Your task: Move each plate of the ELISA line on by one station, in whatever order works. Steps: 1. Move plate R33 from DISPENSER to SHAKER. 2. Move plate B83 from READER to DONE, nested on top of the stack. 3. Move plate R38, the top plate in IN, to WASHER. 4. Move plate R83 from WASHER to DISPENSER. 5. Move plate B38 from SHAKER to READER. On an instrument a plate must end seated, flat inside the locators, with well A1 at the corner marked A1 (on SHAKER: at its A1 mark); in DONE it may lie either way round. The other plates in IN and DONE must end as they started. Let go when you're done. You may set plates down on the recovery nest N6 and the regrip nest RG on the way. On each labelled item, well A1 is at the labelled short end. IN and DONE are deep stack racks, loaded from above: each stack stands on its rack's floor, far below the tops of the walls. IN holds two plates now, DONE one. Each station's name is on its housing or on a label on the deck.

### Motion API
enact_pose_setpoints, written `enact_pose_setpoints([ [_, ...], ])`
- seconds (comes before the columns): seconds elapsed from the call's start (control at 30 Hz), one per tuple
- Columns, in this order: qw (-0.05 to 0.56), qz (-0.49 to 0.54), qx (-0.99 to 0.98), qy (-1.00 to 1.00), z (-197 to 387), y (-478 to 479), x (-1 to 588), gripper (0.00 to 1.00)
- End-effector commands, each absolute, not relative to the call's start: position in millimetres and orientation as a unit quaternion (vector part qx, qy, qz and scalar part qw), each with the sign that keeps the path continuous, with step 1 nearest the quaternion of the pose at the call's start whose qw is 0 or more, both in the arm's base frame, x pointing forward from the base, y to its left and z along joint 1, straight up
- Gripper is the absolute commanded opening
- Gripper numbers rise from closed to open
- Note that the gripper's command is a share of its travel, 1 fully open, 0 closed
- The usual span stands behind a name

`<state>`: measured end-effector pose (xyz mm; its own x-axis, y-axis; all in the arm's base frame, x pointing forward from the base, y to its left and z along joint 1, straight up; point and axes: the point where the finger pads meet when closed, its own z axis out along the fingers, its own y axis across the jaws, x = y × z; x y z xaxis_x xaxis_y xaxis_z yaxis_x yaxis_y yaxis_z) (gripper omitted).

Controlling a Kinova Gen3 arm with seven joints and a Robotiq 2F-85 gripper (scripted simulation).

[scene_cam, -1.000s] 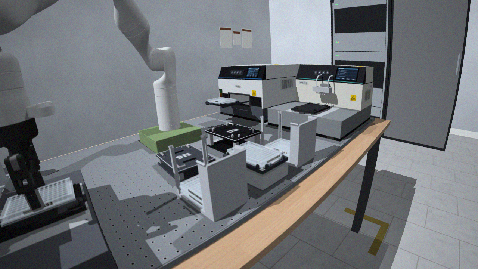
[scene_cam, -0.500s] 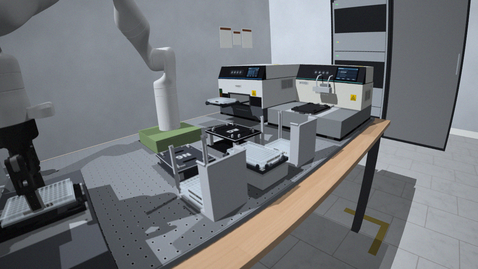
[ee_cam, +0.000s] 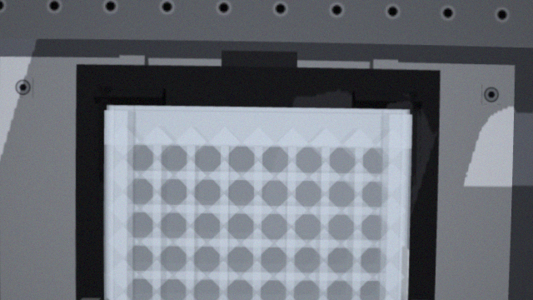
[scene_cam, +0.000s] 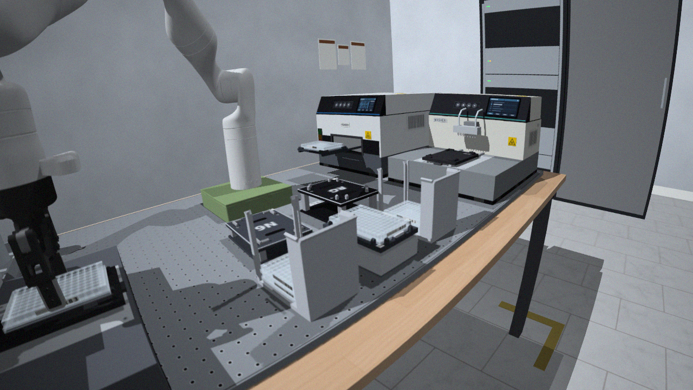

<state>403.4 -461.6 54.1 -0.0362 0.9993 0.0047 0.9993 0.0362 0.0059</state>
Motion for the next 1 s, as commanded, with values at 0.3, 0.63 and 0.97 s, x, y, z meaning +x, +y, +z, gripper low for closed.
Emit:
enact_pose_setpoints([
  [0.3, 0.001, 0.003, 0.698, 0.716, 48.5, -461.3, 403.7, 0.94],
  [0.63, 0.001, 0.004, 0.695, 0.719, 49.4, -461.5, 403.6, 0.94],
  [0.97, 0.001, 0.004, 0.695, 0.719, 50.5, -461.4, 403.6, 1.00],
])
